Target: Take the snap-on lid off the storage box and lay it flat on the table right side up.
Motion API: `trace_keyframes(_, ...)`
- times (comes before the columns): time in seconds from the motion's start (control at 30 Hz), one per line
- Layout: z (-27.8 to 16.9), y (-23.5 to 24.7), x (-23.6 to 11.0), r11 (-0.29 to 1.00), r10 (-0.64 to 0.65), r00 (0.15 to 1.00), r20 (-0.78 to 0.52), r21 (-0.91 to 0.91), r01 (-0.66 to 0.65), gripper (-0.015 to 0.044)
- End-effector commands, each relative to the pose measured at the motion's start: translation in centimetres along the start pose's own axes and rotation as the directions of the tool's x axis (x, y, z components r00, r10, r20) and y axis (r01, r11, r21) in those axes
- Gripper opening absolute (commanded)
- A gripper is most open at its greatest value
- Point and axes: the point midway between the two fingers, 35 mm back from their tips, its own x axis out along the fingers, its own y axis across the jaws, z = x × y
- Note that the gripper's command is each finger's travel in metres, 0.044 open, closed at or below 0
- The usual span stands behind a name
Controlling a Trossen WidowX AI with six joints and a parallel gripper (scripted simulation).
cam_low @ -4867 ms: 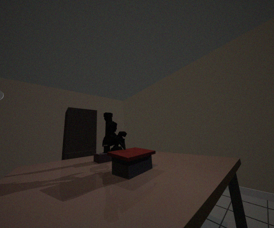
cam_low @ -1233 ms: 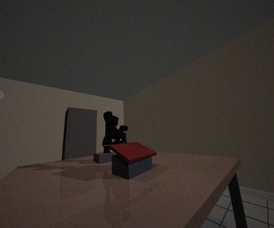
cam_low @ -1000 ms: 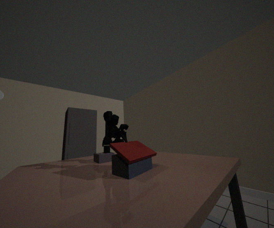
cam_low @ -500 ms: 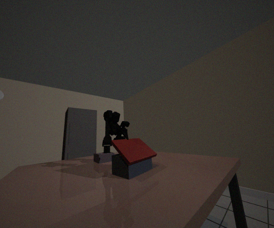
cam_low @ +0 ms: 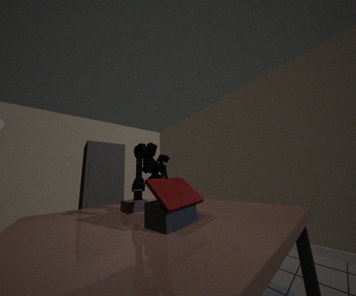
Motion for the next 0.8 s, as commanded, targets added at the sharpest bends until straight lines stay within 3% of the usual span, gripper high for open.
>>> trace_keyframes(0.0, 0.1, 0.8, -0.4, 1.0, 0.008, 1.0, 0.006, 0.001, -0.008, 0.0)
trace_keyframes(0.77, 0.1, 3.1, -2.3, 1.0, 0.008, 1.0, 0.006, 0.001, -0.008, 0.0)
